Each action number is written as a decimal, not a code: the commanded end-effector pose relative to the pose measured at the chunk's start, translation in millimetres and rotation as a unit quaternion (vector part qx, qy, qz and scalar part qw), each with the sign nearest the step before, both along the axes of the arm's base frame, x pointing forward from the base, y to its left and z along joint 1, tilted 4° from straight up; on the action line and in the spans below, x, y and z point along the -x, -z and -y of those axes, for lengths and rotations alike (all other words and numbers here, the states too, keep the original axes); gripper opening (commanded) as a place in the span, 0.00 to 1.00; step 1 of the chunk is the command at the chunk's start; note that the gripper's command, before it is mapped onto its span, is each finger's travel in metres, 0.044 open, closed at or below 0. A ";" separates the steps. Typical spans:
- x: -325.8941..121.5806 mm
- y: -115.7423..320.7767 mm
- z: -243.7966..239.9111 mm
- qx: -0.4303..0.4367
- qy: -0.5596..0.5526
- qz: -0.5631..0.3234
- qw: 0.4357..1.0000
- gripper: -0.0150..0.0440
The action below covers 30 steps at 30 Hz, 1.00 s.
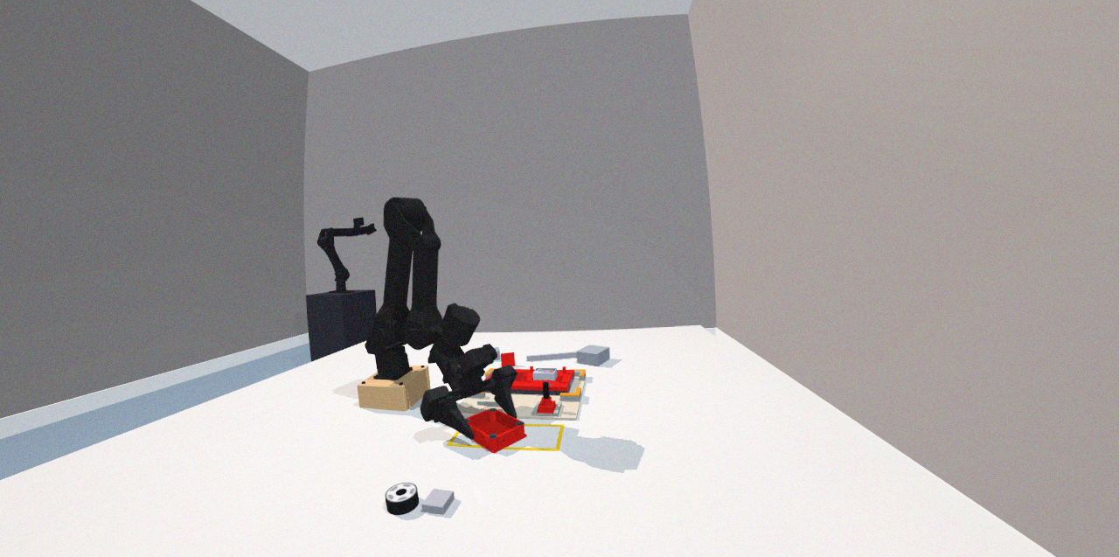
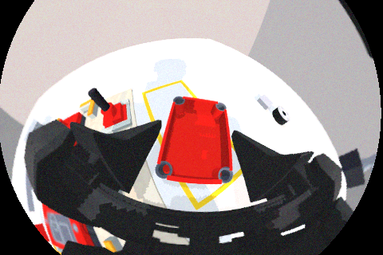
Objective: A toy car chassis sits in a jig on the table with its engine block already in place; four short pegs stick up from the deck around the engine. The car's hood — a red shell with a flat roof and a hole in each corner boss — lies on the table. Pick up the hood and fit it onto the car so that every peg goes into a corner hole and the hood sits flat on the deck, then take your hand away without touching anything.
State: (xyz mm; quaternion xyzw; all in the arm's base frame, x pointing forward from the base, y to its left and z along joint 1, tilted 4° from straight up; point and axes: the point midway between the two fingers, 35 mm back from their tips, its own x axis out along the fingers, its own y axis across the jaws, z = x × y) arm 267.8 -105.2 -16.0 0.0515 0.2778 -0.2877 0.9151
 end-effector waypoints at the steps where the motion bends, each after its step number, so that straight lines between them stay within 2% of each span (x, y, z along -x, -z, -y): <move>1: -0.1 -0.2 0.0 0.000 0.000 0.000 1.000 0.87; 2: -0.1 -0.2 0.0 0.000 0.000 0.000 1.000 0.82; 11: -0.1 -0.2 0.0 0.000 0.000 0.000 1.000 0.72; 21: -4.8 -12.8 -0.3 0.000 0.000 0.001 1.000 0.28; 22: -5.3 -14.7 -0.4 0.000 0.000 0.001 1.000 0.25; 30: -8.0 -29.9 -1.2 0.000 0.000 0.001 1.000 0.25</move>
